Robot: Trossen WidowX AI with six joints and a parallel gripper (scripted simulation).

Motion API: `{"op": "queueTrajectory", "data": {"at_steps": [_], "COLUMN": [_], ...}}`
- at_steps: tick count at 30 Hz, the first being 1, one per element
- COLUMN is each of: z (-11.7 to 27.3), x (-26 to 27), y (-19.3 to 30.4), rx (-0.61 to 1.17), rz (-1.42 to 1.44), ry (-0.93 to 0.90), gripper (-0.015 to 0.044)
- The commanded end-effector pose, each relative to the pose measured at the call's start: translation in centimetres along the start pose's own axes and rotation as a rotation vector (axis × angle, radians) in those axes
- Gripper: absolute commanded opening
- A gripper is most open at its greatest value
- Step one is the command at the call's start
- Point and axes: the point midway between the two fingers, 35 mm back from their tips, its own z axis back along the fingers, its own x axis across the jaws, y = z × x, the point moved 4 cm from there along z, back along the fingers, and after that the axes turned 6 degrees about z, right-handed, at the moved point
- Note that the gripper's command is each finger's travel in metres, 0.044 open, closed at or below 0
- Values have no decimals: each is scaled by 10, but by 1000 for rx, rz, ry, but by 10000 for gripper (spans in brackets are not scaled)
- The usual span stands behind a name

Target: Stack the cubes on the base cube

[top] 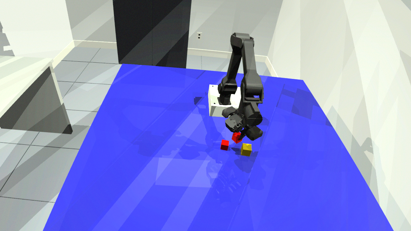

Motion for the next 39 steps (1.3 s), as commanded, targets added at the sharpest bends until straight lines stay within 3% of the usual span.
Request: {"op": "queueTrajectory", "data": {"at_steps": [1, 21, 39], "z": [-3, -13, -33], "x": [6, 37, 37], "y": [9, 65, 66], "rx": [5, 11, 11], "rz": [6, 64, 66], "ry": [0, -3, -3], "gripper": [105, 105, 105]}}
